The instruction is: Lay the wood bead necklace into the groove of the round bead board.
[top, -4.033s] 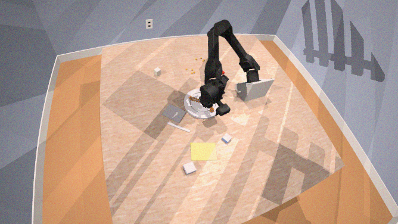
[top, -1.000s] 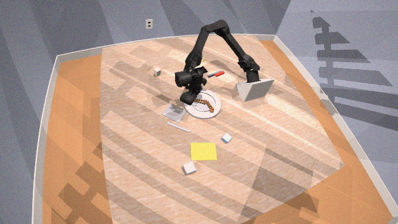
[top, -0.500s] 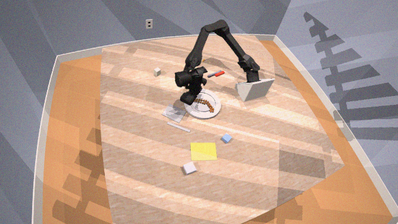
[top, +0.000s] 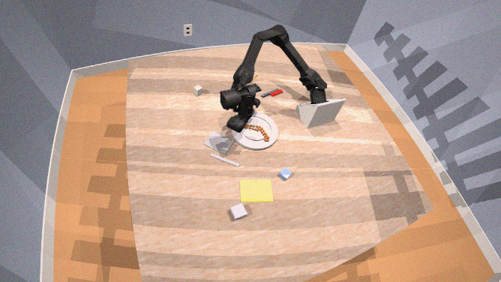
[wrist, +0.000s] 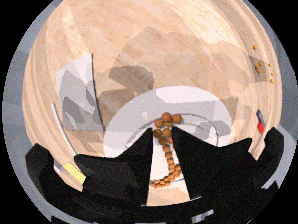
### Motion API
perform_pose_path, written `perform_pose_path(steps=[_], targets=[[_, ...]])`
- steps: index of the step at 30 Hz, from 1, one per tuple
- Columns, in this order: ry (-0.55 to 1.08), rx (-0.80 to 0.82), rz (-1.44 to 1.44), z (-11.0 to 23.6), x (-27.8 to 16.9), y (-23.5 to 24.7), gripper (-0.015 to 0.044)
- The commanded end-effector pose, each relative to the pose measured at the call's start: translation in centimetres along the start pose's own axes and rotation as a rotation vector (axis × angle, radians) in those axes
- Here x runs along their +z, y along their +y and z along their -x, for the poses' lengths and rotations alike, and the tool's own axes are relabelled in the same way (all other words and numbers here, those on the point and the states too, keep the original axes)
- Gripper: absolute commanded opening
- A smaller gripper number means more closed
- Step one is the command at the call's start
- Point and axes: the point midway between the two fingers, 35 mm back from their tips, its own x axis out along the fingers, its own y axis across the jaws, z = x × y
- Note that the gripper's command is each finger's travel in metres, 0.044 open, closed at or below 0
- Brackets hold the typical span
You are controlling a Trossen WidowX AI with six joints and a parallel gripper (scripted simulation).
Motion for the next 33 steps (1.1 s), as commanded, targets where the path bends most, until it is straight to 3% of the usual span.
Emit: perform_pose_path(steps=[1, 7, 24, 33], targets=[[0.0, 0.001, -0.002, -0.02, 0.02, 0.02, 0.0], [0.0, 0.001, -0.002, -0.02, 0.02, 0.02, 0.0], [0.0, -0.005, 0.006, 0.6, 0.0, 0.0, 0.044], [0.0, -0.005, 0.006, 0.6, 0.0, 0.0, 0.044]])
